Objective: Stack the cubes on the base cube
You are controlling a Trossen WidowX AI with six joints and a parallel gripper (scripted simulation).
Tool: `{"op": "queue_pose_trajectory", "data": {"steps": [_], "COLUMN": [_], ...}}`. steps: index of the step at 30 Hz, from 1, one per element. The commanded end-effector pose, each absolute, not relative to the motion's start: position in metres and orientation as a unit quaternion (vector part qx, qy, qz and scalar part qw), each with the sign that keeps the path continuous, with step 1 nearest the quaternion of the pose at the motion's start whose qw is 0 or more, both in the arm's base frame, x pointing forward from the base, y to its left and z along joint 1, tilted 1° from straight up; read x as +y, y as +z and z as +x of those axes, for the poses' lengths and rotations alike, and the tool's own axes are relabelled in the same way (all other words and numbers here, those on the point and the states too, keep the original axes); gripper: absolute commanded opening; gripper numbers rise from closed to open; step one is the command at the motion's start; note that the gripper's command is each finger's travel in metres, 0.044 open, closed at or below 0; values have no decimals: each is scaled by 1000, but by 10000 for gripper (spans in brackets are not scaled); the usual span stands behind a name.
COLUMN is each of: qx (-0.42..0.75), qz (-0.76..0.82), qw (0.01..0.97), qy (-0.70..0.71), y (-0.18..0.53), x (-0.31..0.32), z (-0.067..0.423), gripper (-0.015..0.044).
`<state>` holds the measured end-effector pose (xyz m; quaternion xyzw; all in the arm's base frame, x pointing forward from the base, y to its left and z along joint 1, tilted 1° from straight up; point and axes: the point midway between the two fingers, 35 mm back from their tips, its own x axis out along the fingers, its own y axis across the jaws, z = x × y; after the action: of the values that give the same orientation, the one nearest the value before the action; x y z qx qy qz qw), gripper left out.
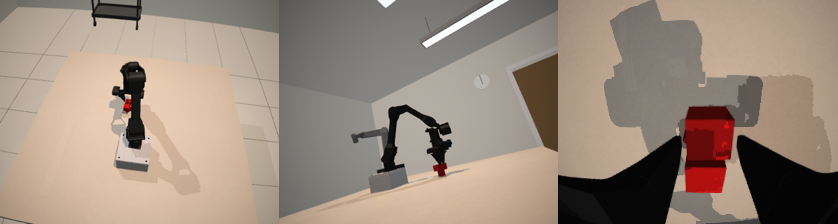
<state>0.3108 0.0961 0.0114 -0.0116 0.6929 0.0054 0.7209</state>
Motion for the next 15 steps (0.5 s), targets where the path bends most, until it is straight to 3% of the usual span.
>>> {"op": "queue_pose_trajectory", "data": {"steps": [1, 15], "qx": [692, 692], "qz": [-11, -11], "qw": [722, 722], "qy": [6, 6], "y": [19, 46], "x": [97, 97], "z": [311, 310], "gripper": [205, 205]}}
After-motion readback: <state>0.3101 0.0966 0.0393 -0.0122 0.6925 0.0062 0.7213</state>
